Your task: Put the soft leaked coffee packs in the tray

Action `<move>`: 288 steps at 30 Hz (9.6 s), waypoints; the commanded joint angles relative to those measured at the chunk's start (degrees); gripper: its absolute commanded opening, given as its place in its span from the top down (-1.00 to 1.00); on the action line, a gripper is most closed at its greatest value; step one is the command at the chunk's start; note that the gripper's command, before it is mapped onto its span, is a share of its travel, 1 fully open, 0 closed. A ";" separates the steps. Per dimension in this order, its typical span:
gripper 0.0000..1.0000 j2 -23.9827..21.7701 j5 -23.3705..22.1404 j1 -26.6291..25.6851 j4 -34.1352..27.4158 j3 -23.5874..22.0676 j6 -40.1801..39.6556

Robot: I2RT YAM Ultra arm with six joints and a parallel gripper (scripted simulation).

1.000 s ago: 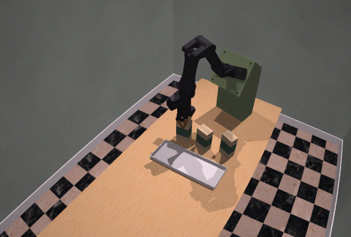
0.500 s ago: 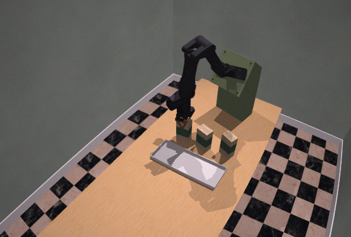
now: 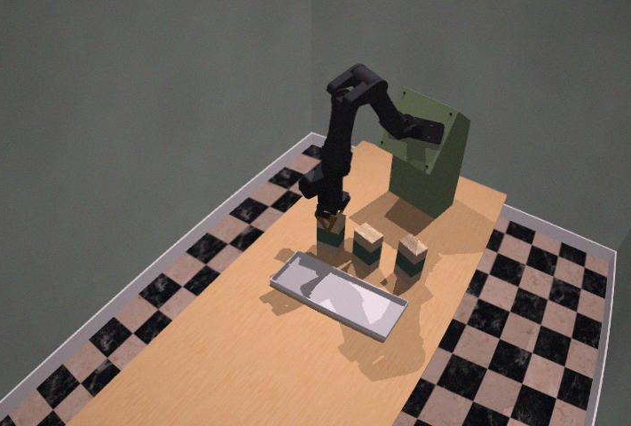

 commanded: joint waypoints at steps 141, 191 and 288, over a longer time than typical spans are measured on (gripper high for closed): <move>0.48 -14.82 -1.72 -3.37 -13.91 0.20 -1.81; 0.48 3.99 8.61 9.60 -33.89 41.44 5.69; 0.48 10.69 8.97 9.98 -26.38 41.57 5.88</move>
